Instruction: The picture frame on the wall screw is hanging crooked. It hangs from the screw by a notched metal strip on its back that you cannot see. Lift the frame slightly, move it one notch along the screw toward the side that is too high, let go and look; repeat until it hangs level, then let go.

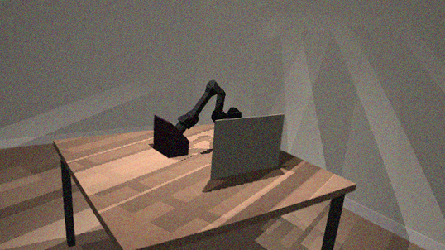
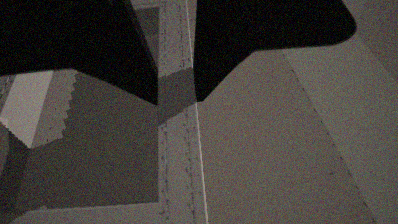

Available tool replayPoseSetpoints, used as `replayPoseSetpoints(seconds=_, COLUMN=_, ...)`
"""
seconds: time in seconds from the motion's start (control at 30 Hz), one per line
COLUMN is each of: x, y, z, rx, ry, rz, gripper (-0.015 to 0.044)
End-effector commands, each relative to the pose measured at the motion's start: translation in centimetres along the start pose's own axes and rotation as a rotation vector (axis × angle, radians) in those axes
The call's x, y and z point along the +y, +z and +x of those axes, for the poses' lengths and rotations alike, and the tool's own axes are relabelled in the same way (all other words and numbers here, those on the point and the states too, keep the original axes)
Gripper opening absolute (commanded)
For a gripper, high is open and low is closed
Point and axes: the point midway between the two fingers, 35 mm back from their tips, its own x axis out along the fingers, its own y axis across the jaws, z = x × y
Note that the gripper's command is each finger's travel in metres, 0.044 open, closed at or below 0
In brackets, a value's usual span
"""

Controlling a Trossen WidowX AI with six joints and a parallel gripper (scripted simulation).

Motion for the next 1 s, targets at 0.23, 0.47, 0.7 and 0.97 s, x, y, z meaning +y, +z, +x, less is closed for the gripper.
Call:
replayPoseSetpoints(seconds=0.23, x=0.65, y=-0.01, z=0.01, rx=-0.001, ry=0.008, rz=-0.002, gripper=0.0000)
replayPoseSetpoints(seconds=0.47, x=0.86, y=-0.01, z=0.01, rx=-0.001, ry=0.008, rz=-0.002, gripper=0.0000)
replayPoseSetpoints(seconds=0.7, x=0.98, y=-0.01, z=0.01, rx=-0.001, ry=0.008, rz=-0.003, gripper=0.0000)
replayPoseSetpoints(seconds=0.97, x=0.98, y=-0.01, z=0.01, rx=-0.001, ry=0.008, rz=-0.003, gripper=0.0000)
